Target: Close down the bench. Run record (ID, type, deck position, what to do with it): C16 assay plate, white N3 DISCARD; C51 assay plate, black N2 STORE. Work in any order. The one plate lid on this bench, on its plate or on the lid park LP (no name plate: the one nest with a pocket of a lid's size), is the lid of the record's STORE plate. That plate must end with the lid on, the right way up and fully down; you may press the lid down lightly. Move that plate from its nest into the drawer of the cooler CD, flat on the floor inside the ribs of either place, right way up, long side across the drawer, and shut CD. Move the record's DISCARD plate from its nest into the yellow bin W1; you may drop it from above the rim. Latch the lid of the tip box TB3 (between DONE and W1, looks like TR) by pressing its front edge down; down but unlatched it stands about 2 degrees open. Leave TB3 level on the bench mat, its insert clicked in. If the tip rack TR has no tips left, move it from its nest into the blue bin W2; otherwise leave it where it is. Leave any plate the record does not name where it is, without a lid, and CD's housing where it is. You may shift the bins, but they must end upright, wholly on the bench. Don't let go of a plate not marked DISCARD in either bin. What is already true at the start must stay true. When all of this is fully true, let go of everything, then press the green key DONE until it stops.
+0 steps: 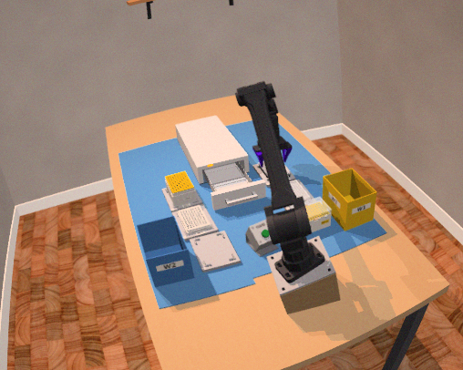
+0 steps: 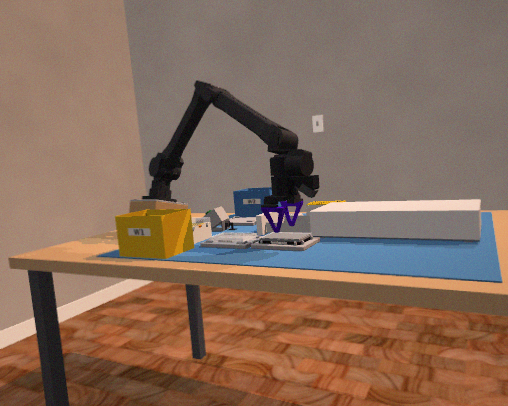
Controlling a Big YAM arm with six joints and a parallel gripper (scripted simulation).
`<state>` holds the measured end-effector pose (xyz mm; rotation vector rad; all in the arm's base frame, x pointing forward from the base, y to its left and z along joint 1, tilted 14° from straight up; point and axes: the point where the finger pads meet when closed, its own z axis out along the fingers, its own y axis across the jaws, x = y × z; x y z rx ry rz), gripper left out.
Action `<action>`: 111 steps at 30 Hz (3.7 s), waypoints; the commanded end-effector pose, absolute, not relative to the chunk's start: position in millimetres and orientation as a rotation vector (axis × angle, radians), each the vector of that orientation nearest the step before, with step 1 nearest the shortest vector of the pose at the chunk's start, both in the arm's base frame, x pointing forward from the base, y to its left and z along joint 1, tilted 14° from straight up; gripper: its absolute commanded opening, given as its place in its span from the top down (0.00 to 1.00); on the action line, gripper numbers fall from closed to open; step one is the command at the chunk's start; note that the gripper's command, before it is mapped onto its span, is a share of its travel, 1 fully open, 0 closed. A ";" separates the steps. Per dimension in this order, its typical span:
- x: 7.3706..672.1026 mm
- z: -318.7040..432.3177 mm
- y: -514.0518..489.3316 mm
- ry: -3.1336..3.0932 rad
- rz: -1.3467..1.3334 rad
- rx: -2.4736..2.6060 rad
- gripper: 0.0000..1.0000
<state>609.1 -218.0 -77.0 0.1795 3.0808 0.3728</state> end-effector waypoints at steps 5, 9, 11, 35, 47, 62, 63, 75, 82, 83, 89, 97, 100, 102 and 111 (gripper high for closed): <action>636.5 -14.5 -244.1 2.986 0.306 0.167 0.00; 635.5 -11.8 -246.3 2.985 0.305 0.171 0.00; 630.4 -28.9 -246.8 3.010 0.324 0.184 0.00; 630.8 20.1 -254.9 2.985 0.302 0.175 0.00; 629.0 33.4 -257.7 2.984 0.300 0.175 0.00; 626.5 38.2 -257.5 3.001 0.312 0.174 0.00; 627.3 46.2 -258.0 2.993 0.305 0.168 0.00; 627.2 62.2 -257.9 2.989 0.302 0.164 0.00; 626.8 38.9 -257.5 3.011 0.319 0.169 0.00; 626.8 38.9 -257.5 3.011 0.319 0.169 0.00; 626.8 38.9 -257.5 3.011 0.319 0.169 0.00; 626.8 38.9 -257.5 3.011 0.319 0.169 0.00; 626.8 38.9 -257.5 3.011 0.319 0.169 0.00; 626.8 38.9 -257.5 3.011 0.319 0.169 0.00; 626.8 38.9 -257.5 3.011 0.319 0.169 0.00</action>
